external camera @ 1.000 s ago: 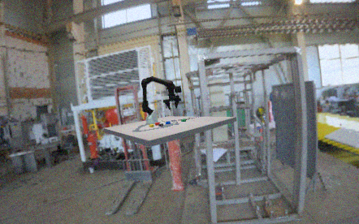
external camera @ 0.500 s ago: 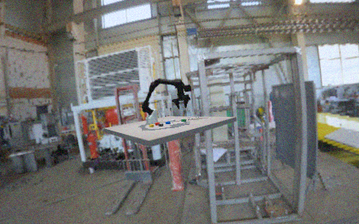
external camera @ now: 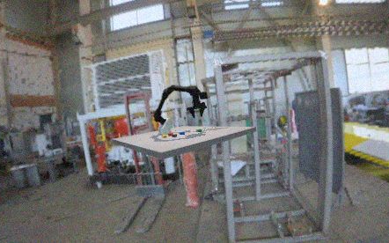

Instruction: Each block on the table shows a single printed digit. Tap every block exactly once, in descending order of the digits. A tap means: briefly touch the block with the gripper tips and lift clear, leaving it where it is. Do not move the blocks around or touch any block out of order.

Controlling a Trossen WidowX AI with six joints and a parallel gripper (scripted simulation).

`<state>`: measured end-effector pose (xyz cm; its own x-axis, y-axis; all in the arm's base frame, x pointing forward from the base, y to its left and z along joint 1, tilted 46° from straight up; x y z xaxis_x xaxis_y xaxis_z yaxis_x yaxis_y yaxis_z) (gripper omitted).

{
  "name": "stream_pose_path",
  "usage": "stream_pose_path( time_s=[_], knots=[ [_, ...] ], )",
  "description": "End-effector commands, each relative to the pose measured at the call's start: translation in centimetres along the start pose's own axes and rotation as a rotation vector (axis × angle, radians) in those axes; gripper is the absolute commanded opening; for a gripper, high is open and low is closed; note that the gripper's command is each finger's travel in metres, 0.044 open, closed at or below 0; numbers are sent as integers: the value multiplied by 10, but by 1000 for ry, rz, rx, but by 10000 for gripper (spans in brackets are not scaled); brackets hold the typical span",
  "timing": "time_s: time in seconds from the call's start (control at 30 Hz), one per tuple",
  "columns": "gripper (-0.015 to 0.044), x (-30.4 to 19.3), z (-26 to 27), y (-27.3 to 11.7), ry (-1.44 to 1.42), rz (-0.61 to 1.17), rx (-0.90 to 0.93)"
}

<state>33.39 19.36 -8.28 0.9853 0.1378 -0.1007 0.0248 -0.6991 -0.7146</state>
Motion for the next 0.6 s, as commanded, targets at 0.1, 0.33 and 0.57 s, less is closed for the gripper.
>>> stream_pose_path(
  time_s=[0.1, 0.33, 0.57],
  knots=[
    [400, 7, -44, -5, -10, -4, 2],
    [400, -2, -165, -8, -13, -7, 3],
    [400, -35, -250, -1, -9, 2, -18]
  ],
)
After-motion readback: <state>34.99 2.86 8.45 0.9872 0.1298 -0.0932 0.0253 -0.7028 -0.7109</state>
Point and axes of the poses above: the point midway between the two fingers, 35 mm back from their tips, its own y axis out along the fingers, its own z axis across the jaws, x = y × z, the point moved 2 cm from there along -y, back along the fingers, and after that the axes turned 4 degrees about -y, right-handed, at the moved point
